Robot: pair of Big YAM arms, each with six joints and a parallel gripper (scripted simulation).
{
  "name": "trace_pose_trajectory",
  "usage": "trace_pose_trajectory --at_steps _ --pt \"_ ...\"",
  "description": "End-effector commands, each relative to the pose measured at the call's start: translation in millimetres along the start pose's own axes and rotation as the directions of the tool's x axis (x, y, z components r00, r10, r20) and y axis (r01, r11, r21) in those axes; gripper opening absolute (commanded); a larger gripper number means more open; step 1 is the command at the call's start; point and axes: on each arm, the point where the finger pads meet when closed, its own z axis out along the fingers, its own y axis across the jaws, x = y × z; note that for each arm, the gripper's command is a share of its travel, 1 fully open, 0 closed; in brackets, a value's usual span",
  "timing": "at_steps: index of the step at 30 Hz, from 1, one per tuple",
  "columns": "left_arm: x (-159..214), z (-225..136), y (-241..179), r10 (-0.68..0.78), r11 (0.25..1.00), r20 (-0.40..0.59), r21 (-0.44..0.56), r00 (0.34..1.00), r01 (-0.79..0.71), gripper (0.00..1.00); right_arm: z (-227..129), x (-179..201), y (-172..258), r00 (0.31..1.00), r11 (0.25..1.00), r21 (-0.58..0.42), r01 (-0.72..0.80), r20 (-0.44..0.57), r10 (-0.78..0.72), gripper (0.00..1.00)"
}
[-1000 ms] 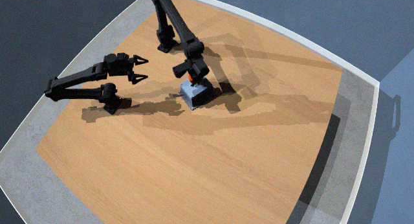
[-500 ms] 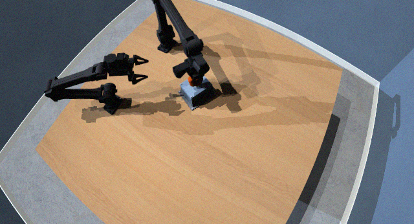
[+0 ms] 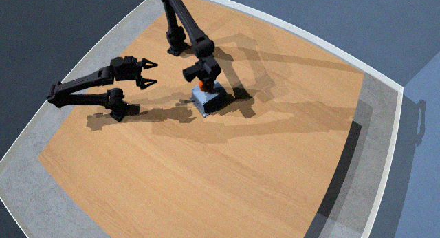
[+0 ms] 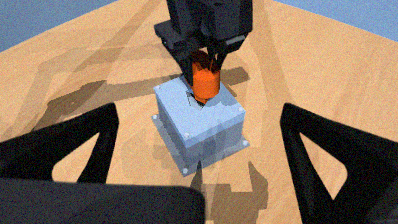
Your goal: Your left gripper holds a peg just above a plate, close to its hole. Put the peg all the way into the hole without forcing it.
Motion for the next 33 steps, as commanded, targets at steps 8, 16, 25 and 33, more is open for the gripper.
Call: trace_pose_trajectory --at_steps 8,16,25,33 --pt "4.9 -20.4 7.8 -0.042 0.997 0.010 -0.066 0.999 0.043 0.40 -3.2 -26.5 -1.3 0.999 1.000 0.005 -0.004 0.043 0.003 1.00" --pt "4.9 -20.4 7.8 -0.042 0.997 0.010 -0.066 0.999 0.043 0.40 -3.2 -26.5 -1.3 0.999 1.000 0.005 -0.004 0.043 0.003 1.00" --pt "7.0 -4.7 5.6 -0.017 0.999 0.004 -0.028 1.000 0.017 0.40 -3.2 -26.5 -1.3 0.999 1.000 0.005 -0.004 0.043 0.003 1.00" --pt "7.4 -1.7 5.0 -0.018 1.000 0.003 -0.020 1.000 0.018 0.40 -3.2 -26.5 -1.3 0.999 1.000 0.005 -0.004 0.043 0.003 1.00"
